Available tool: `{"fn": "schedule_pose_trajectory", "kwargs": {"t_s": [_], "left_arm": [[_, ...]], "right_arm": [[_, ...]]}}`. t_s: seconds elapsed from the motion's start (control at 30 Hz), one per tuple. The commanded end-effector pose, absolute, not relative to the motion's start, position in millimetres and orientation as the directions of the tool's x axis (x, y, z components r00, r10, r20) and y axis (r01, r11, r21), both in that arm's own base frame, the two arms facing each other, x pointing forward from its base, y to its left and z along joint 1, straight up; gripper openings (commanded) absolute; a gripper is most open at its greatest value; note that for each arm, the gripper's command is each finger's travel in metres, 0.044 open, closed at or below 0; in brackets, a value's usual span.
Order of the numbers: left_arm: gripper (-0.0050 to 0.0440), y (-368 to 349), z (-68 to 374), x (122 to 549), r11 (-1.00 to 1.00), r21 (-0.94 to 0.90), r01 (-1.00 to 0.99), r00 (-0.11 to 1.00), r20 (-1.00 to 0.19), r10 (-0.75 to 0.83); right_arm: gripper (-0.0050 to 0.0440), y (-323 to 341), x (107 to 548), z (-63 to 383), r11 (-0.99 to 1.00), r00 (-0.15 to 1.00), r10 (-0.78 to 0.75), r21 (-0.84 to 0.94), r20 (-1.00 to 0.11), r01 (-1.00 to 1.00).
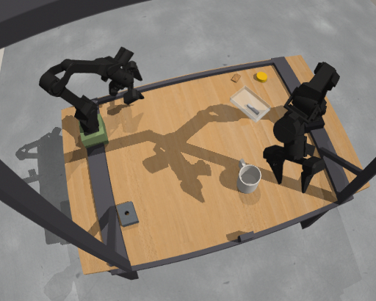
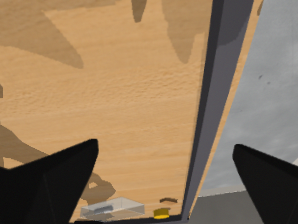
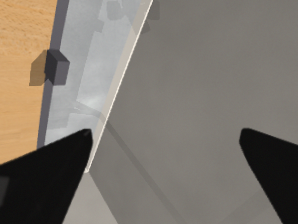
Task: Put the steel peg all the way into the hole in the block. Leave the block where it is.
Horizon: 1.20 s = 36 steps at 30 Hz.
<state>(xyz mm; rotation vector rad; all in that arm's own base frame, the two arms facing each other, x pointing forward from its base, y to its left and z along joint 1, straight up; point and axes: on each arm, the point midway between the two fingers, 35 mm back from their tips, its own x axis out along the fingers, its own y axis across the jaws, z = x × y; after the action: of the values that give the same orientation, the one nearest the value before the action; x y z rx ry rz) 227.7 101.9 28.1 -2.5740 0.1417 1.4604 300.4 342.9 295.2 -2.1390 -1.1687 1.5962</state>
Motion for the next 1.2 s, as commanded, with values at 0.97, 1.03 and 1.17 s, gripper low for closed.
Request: {"fn": "schedule_pose_trajectory", "kwargs": {"t_s": [0.97,1.03,1.17], "left_arm": [[0.0440,94,52,265,-0.757,-0.394,-0.521,0.575,-0.818,0.029],[0.0440,91,56,272,-0.683,-0.445,-0.579,0.586,-0.810,0.030],[0.0440,87,60,279,-0.599,-0.494,-0.631,0.598,-0.801,0.030]], "right_arm": [[0.0180,264,348,257,-0.803,0.230,0.593,-0.548,-0.772,0.234],[0.0180,248,354,247,-0.825,0.246,0.565,-0.534,-0.787,0.185],[0.0180,232,361,236,-0.844,0.260,0.536,-0.520,-0.803,0.134]]}}
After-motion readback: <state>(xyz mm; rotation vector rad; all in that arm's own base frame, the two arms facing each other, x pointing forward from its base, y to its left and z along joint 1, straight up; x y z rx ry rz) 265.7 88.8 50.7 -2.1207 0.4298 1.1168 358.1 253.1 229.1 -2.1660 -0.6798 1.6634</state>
